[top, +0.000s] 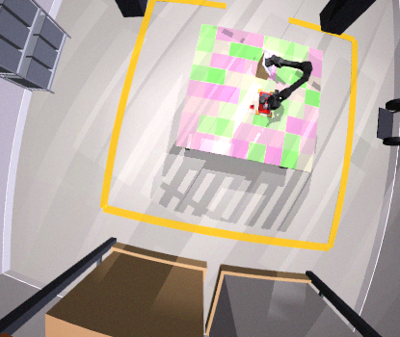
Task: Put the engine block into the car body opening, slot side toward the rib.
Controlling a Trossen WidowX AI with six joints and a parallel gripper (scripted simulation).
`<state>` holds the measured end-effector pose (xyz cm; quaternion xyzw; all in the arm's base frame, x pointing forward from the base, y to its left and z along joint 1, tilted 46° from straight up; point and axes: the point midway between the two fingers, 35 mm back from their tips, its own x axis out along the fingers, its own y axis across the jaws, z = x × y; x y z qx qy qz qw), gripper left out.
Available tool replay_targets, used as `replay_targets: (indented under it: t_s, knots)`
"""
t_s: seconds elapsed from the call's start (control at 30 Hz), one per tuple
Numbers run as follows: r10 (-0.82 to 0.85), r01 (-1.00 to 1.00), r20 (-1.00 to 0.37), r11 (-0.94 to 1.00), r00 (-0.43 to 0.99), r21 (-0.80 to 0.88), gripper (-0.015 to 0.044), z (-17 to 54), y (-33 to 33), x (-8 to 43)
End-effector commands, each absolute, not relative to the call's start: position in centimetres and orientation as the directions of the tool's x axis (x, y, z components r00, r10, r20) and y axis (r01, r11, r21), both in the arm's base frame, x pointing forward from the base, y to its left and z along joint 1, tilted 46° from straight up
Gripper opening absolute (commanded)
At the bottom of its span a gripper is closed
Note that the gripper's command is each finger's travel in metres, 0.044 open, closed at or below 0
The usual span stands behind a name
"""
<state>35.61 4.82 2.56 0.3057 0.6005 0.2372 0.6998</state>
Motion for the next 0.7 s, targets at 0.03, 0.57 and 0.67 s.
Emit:
replay_targets:
  t_s: [0.03, 0.57, 0.67]
  knots:
    - [0.701, 0.032, -0.693, 0.699, 0.166, 0.715, 0.0177, 2.62, 4.84, 35.62]
    - [0.701, 0.033, -0.694, 0.699, 0.166, 0.714, 0.0, 2.6, 4.84, 35.61]
    - [0.701, 0.032, -0.693, 0.699, 0.166, 0.715, 0.0, 2.62, 4.84, 35.62]
